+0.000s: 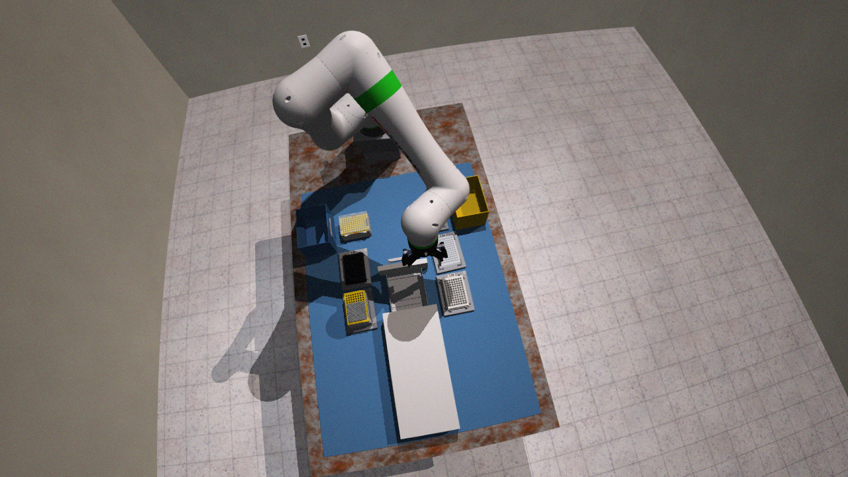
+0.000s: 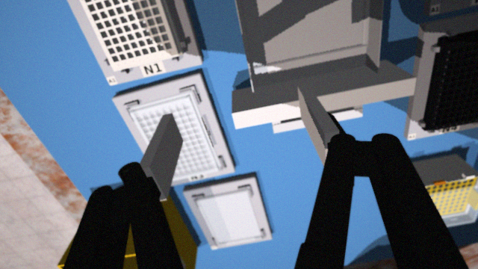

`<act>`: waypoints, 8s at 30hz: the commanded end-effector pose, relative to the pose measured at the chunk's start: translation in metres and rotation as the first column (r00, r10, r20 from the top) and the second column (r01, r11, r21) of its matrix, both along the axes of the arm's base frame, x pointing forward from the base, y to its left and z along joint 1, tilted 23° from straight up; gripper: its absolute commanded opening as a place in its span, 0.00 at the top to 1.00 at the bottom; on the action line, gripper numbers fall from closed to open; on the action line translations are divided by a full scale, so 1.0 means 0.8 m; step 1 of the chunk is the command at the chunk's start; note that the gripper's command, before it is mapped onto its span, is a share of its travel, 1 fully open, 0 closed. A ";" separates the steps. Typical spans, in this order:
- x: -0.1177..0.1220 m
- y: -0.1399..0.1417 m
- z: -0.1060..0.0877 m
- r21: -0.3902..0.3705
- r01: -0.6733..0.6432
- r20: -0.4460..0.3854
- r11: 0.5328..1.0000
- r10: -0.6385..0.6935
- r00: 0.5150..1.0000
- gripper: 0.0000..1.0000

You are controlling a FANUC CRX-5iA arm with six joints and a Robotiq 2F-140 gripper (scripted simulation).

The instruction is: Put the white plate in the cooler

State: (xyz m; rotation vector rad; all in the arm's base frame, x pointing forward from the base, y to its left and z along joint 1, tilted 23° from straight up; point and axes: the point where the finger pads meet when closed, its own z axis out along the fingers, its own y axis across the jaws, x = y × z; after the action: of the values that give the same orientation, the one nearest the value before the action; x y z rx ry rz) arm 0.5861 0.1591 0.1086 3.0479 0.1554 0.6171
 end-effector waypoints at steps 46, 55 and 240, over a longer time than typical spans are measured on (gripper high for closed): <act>0.092 0.134 0.044 0.000 0.000 0.000 1.000 0.000 1.000 0.34; 0.098 0.133 0.030 0.000 0.000 0.000 1.000 0.000 1.000 0.34; 0.151 0.132 -0.097 0.000 0.000 0.000 1.000 0.000 1.000 1.00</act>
State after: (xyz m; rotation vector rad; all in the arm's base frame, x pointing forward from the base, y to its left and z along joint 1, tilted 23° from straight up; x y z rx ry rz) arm 0.7071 0.2649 0.0307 3.0479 0.1552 0.6162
